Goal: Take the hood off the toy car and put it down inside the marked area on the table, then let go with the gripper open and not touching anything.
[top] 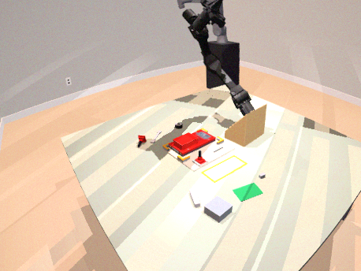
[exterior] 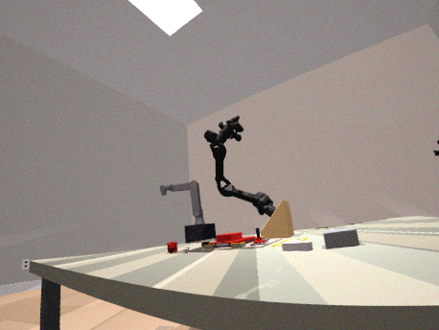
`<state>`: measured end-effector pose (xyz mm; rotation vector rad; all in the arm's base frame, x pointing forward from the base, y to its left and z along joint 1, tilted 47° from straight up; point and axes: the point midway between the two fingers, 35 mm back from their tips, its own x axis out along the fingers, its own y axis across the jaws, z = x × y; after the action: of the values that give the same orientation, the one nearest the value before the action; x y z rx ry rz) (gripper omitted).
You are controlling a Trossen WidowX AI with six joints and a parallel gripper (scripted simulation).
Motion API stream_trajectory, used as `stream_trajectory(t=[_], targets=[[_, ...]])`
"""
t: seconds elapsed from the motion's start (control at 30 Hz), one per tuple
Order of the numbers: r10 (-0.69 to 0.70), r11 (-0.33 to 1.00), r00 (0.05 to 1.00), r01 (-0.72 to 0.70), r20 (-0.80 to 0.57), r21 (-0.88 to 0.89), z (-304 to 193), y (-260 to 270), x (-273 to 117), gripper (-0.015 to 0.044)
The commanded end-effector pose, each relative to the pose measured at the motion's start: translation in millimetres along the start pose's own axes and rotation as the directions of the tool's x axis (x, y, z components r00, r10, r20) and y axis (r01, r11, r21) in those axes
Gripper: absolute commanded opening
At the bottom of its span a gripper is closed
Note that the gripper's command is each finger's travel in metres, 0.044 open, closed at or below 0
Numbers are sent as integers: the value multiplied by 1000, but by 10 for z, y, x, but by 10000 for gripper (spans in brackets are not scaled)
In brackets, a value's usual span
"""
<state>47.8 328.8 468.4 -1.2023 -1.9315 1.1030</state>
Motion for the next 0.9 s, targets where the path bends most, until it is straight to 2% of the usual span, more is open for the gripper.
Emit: stream_trajectory(t=[0.0, 0.13, 0.33, 0.53, 0.7, 0.87], targets=[[4, 1000, 1000, -4, -5, 7, -10, 14, -1, 26], [114, 979, 988, -92, -109, 184, -237, 360, -43, 131], [354, 830, 893, -163, -277, 533, -619, 1083, -272, 289], [640, 523, 679, -43, -359, 851, -881, 1932, -739, 440], [833, 281, 435, 197, -341, 939, -932, 2560, -1283, 440], [954, 145, 162, 483, -251, 864, -832, 3062, -1913, 440]])
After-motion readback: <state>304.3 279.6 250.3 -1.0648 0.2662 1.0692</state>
